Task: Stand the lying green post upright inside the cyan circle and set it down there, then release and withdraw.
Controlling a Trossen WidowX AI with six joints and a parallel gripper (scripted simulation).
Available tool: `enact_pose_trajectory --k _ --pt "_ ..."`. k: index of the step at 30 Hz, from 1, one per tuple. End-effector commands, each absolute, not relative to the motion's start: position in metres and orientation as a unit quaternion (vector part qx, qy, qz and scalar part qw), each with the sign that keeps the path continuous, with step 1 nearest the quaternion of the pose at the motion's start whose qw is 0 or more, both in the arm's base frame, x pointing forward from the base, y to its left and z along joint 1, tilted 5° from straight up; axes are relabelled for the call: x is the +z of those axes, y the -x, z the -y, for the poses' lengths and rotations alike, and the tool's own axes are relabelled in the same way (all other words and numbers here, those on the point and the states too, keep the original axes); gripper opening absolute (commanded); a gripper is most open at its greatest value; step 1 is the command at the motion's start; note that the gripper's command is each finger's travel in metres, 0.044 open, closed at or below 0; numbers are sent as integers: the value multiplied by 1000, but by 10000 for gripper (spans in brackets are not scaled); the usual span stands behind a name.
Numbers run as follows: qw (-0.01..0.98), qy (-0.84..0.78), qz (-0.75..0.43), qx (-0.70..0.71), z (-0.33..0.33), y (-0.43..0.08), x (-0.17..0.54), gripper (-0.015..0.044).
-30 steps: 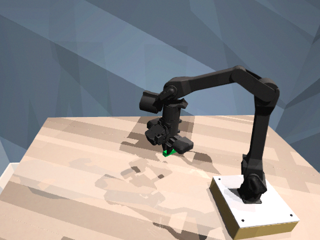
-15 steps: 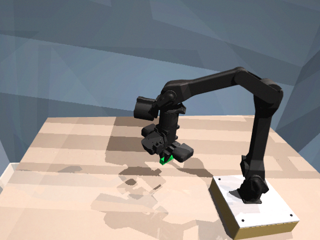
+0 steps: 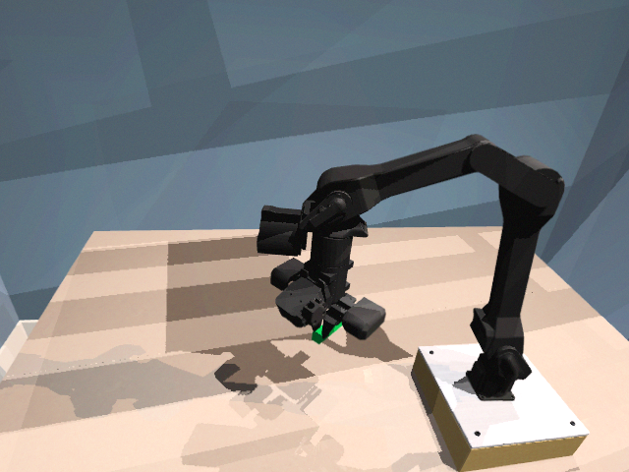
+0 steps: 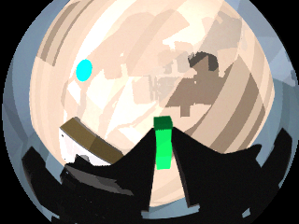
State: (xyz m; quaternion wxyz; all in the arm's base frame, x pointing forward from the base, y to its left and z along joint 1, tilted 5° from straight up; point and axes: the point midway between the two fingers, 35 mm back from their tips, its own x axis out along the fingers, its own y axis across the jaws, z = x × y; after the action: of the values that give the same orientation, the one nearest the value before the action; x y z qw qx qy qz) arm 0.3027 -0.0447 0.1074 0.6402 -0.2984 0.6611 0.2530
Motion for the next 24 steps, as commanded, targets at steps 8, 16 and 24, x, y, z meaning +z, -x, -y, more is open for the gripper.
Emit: enact_pose_trajectory --k 8,16,24 --pt "630 317 -652 278 10 -301 106 23" --pt "621 333 -645 297 -15 -299 106 23" --pt "612 349 -636 315 -40 -294 106 23"
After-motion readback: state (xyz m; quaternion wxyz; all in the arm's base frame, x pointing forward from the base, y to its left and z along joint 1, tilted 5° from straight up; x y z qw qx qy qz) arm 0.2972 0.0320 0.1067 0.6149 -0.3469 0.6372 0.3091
